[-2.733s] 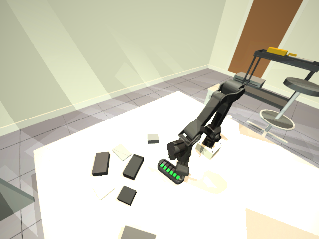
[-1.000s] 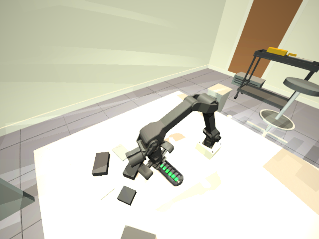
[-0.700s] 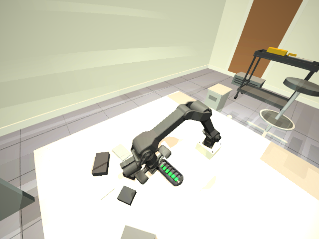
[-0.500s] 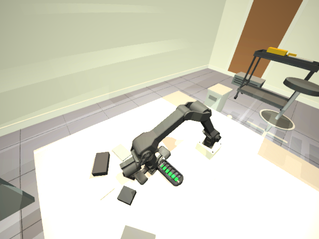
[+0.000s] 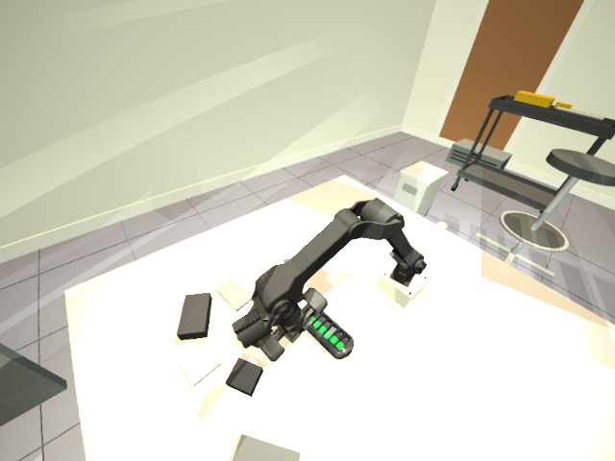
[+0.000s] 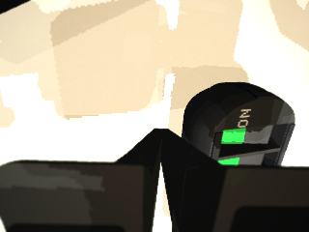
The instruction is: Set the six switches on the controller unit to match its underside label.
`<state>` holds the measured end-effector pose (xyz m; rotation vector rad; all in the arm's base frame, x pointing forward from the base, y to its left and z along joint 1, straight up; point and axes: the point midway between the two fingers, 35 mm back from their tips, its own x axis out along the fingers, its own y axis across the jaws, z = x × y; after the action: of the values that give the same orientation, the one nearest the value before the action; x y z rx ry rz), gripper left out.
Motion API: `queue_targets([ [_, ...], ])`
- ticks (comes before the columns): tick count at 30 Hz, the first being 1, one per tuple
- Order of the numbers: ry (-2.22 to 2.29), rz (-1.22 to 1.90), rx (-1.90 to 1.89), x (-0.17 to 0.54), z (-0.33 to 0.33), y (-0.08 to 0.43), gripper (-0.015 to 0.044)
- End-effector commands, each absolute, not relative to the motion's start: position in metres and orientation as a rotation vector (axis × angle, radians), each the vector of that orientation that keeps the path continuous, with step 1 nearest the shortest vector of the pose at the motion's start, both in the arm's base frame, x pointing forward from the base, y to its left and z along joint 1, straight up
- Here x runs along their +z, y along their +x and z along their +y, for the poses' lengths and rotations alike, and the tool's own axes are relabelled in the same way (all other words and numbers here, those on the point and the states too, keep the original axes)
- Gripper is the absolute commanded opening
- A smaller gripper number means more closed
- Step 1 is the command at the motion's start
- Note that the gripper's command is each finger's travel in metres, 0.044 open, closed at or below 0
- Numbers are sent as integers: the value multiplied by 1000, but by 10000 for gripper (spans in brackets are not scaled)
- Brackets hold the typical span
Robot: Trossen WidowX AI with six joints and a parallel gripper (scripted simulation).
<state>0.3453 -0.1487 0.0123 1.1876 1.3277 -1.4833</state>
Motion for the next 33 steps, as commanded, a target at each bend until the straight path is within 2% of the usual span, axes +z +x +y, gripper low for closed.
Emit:
queue_targets([
  [1,1181,1337,-1498,2,-149,343,0],
  [33,1181,1338,-1498,-13,-148,336,0],
])
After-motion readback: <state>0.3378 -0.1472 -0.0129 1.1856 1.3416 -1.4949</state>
